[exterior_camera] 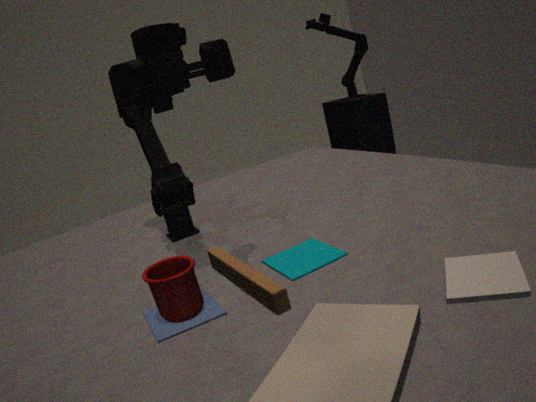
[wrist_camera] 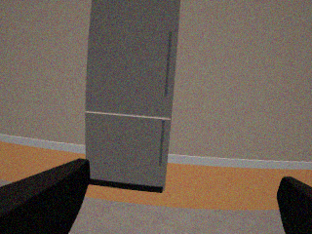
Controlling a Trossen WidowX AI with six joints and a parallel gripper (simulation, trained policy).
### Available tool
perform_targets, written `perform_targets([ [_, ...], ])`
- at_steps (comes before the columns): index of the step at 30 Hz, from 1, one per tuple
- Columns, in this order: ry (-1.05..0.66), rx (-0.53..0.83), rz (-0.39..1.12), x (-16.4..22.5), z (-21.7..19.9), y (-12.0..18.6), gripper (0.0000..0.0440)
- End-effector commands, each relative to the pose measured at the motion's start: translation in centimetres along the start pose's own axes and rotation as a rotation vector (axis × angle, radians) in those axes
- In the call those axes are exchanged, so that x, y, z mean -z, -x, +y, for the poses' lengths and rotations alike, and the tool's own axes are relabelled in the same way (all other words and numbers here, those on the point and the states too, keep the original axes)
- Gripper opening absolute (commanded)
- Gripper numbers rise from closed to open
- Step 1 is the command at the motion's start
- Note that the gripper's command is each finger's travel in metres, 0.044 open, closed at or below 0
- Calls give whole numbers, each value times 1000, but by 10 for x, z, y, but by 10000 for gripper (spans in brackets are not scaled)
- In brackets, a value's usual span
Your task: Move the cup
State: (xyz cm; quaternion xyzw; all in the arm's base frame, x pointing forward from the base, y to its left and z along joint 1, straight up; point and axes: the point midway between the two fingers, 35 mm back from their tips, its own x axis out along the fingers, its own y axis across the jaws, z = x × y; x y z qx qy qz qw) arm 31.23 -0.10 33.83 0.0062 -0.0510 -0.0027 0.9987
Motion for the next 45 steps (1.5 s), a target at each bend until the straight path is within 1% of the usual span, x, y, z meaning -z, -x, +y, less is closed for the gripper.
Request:
perform_targets([
  [1, -2, 2, 7, 1, 0, -1, 374],
  [12, -39, 11, 130, 16, 3, -9, 86],
  [13, -42, 10, 143, 17, 4, -11, 64],
  [14, -46, 9, 157, 19, 5, -12, 51],
  [16, -54, 3, 183, 21, 7, -14, 58],
  [22, -85, -15, 263, 29, 15, -22, 101],
  [26, -106, -23, 319, 34, 19, -26, 111],
  [33, -142, -24, 423, 44, 26, -33, 113],
  [45, -191, -3, 612, 62, 34, -42, 97],
])
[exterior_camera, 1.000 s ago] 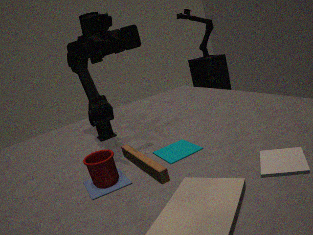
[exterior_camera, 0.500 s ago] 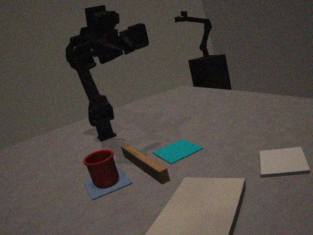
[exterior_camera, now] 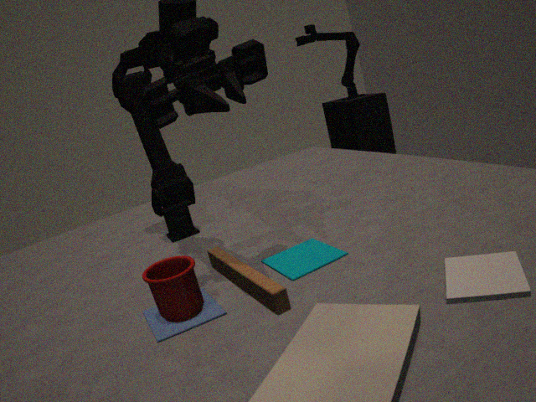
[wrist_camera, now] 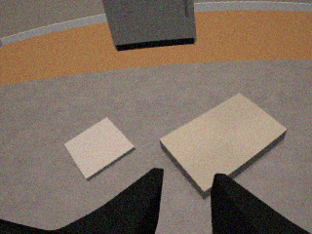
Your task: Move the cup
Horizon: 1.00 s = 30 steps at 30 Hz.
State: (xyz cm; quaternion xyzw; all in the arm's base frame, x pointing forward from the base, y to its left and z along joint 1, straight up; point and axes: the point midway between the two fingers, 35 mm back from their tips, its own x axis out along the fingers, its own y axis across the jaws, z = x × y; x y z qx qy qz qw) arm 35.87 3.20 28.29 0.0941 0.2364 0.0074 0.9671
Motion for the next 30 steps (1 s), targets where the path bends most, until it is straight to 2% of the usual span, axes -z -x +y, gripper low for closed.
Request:
perform_targets([
  [1, -18, 6, 47, 2, 2, -4, 95],
  [9, -39, 38, 173, 11, 3, -13, 90],
  [30, -24, 144, 497, 40, -9, -32, 116],
])
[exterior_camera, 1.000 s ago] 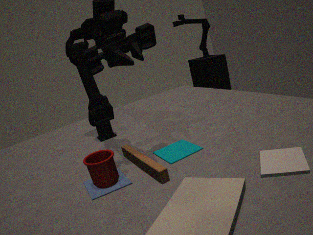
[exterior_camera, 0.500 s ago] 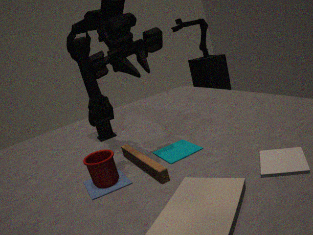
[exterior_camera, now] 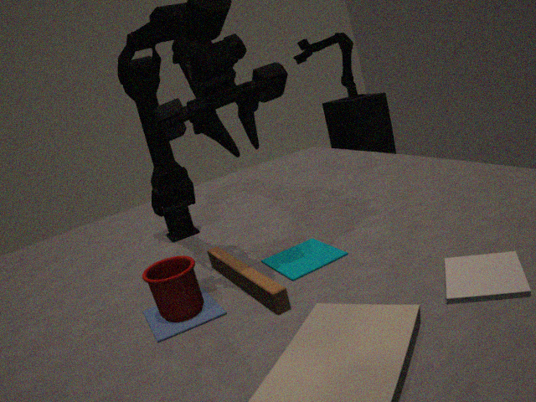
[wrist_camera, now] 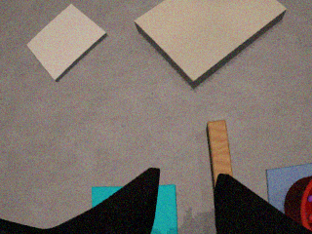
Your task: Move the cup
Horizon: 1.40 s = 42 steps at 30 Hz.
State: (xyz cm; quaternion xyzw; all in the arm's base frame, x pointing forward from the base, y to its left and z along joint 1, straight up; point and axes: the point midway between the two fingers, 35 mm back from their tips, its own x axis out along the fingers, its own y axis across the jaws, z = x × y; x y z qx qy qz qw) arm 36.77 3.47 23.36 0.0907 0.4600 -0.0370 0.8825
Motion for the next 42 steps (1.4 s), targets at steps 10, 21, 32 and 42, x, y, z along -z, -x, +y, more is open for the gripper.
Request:
perform_targets([
  [10, 40, 74, 174, 10, -15, -13, 121],
  [21, 94, 128, 331, 21, -36, -25, 110],
  [32, 148, 166, 470, 34, -64, -40, 116],
  [42, 189, 182, 543, 46, -90, -59, 130],
])
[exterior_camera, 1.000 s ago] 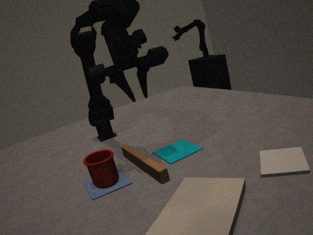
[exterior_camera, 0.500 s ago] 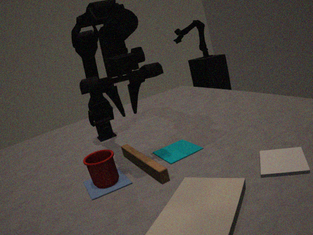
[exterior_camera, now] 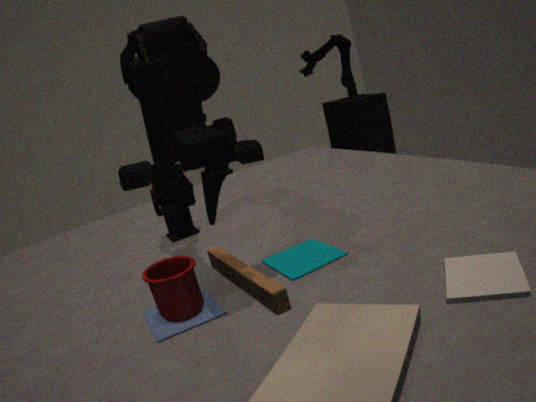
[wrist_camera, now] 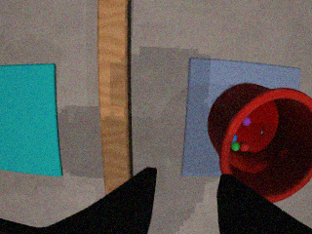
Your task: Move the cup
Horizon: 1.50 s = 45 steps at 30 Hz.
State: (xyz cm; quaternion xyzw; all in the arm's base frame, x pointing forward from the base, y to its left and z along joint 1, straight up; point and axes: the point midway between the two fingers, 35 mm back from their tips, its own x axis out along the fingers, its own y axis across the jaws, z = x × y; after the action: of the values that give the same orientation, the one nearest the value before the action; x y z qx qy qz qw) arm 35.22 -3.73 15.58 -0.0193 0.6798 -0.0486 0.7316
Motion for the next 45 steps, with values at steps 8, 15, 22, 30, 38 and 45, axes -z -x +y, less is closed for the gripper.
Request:
perform_targets([
  [8, 52, 12, 61, 5, -19, -35, 144],
  [15, 98, 5, 94, 9, -26, -63, 154],
  [22, 173, -18, 116, 13, -28, -91, 153],
  [30, 288, -30, 124, 16, -30, -102, 0],
  [38, 374, -37, 103, 12, -31, -86, 0],
  [45, 417, -43, 77, 6, -24, -67, 0],
])
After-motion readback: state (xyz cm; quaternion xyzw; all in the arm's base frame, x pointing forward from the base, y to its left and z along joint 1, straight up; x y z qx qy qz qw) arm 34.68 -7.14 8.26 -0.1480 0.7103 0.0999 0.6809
